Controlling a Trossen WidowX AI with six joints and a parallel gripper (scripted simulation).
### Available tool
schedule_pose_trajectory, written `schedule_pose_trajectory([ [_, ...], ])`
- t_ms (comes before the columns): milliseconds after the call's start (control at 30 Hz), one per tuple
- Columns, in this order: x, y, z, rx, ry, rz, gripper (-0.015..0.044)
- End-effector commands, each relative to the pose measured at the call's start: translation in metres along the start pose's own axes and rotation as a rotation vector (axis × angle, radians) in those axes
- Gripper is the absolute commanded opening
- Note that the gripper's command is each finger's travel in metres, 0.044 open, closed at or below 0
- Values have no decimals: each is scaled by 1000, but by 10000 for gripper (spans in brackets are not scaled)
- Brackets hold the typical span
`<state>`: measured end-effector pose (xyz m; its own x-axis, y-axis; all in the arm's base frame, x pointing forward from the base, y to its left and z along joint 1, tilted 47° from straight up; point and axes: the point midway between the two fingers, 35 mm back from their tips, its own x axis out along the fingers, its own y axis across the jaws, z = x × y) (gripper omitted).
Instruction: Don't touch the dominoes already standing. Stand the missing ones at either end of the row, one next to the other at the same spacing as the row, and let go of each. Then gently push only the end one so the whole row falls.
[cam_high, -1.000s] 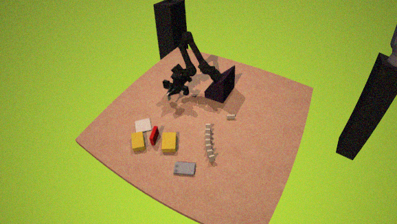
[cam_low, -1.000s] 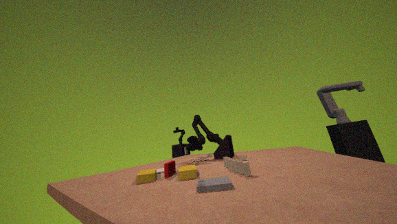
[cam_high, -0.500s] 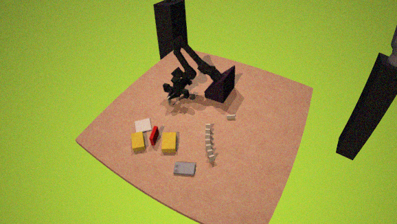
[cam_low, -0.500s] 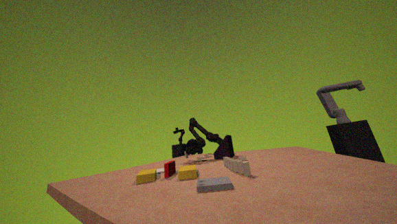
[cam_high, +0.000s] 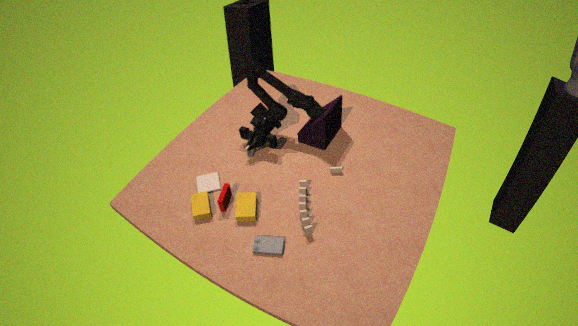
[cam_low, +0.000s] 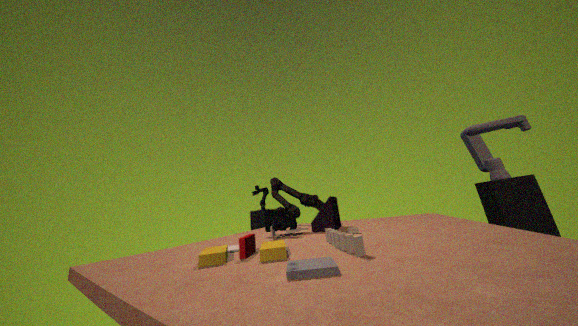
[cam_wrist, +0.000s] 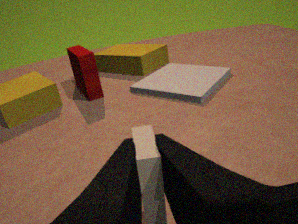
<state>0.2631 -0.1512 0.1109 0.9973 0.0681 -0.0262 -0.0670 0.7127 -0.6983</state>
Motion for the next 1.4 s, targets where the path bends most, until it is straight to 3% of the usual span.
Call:
schedule_pose_trajectory([
  [0, 0, 1, -6, -6, -3, 2, 24],
  [433, 0, 2, -9, -5, -1, 2, 24],
  [967, 0, 1, -8, -5, -1, 2, 440],
  [1367, -3, 3, 40, 4, 2, 1, 440],
])
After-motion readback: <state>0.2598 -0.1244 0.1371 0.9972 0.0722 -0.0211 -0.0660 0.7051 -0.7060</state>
